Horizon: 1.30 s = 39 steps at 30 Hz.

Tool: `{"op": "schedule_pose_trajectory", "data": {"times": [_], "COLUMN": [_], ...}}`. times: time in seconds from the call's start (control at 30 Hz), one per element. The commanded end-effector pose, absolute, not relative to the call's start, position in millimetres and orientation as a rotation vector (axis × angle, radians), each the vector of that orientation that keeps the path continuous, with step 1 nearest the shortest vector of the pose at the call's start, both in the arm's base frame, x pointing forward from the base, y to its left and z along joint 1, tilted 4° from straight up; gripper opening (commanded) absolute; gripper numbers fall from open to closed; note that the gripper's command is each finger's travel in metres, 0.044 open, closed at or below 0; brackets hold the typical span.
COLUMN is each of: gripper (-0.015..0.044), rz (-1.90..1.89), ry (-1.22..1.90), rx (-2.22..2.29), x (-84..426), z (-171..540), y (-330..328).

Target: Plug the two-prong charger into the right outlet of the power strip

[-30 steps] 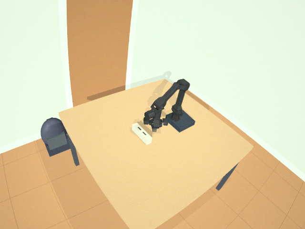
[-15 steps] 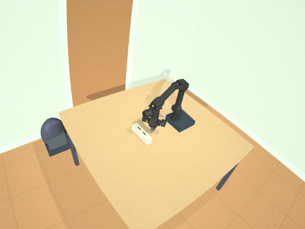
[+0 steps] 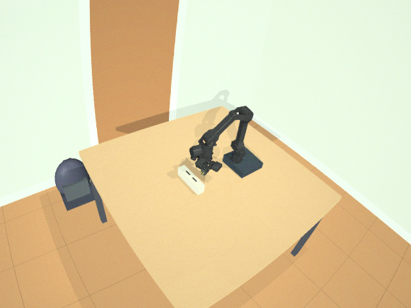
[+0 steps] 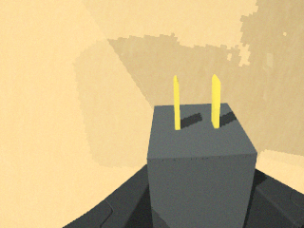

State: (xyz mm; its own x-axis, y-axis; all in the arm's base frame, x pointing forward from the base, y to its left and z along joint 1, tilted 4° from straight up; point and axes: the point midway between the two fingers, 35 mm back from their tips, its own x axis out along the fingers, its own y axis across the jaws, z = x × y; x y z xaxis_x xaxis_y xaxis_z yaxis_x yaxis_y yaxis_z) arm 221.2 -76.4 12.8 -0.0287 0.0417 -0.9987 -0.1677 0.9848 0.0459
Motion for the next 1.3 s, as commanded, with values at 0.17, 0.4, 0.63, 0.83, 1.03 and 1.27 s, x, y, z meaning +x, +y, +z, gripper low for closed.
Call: {"op": "schedule_pose_trajectory", "data": {"times": [0.17,0.4,0.63,0.83,1.03,1.27], "gripper": [0.0000,0.0000,0.0000,0.0000,0.0000,0.0000], "rz": [0.028,-0.035,-0.043,-0.051,-0.059,-0.068], "ry": [1.604,1.607,1.607,1.606,1.606,1.605], "rx": [0.061,0.130,0.139,0.147,0.156,0.166], "x": [215.3,213.9,221.2,228.1,235.1,243.3], "z": [6.4,4.0,4.5,4.8,5.0,4.9], "y": [-85.2,-89.8,-92.3,-94.5,-96.7,-99.0]}}
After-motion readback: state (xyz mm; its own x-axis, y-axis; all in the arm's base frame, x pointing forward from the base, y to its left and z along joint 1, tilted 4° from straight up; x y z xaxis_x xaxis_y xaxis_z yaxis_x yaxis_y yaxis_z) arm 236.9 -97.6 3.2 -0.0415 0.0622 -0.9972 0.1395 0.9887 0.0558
